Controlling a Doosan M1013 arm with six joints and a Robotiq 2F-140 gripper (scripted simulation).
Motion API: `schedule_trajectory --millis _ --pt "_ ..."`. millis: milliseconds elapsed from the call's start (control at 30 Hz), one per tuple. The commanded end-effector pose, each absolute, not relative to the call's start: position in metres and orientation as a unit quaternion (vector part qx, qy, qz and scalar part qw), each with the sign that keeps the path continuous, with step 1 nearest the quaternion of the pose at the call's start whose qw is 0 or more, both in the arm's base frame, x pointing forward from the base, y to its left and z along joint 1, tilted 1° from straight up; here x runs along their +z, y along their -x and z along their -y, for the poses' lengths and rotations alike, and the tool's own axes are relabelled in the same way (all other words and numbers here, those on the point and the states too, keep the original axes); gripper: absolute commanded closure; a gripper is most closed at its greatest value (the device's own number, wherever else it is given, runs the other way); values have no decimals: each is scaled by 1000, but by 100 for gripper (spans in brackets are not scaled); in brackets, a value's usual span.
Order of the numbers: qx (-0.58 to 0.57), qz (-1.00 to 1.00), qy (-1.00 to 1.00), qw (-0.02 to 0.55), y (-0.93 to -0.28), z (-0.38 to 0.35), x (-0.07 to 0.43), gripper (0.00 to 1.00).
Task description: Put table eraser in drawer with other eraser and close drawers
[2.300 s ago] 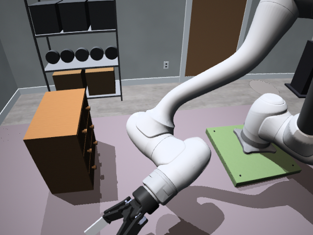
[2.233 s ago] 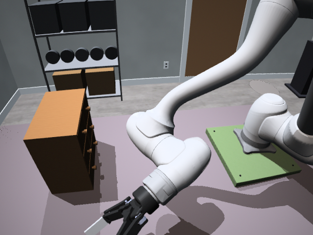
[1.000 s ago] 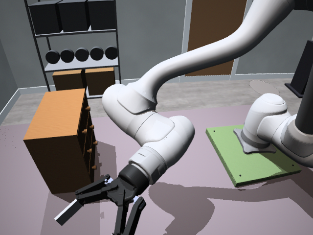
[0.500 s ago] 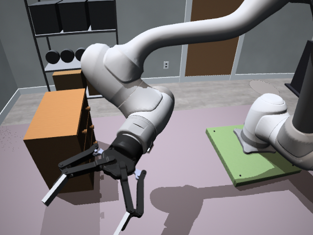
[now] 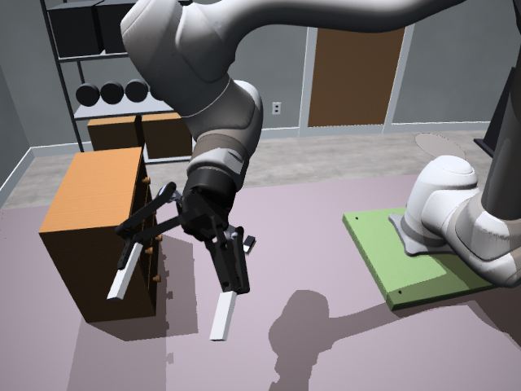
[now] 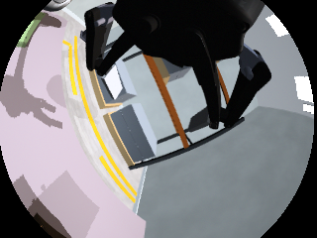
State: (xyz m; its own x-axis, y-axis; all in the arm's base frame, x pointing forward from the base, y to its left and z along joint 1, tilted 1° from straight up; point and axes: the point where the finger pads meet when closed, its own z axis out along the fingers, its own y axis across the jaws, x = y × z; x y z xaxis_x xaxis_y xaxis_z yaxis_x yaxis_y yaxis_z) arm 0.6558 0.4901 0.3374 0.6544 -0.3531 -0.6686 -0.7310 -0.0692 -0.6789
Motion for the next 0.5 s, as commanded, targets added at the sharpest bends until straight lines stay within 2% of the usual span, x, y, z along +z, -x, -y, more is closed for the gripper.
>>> schedule_trajectory --millis 0,167,267,333,367,400,433,467 --pt "125 -293 794 518 -640 -450 334 0" --pt "105 -255 825 492 -634 -427 329 0" --pt "70 -184 880 433 -625 -374 319 0" --pt "70 -184 880 433 -625 -374 319 0" --pt "55 -152 902 400 -621 -345 315 0" --pt "55 -152 902 400 -621 -345 315 0" --pt "42 -121 922 365 -618 -314 311 0" --pt "42 -121 922 365 -618 -314 311 0"
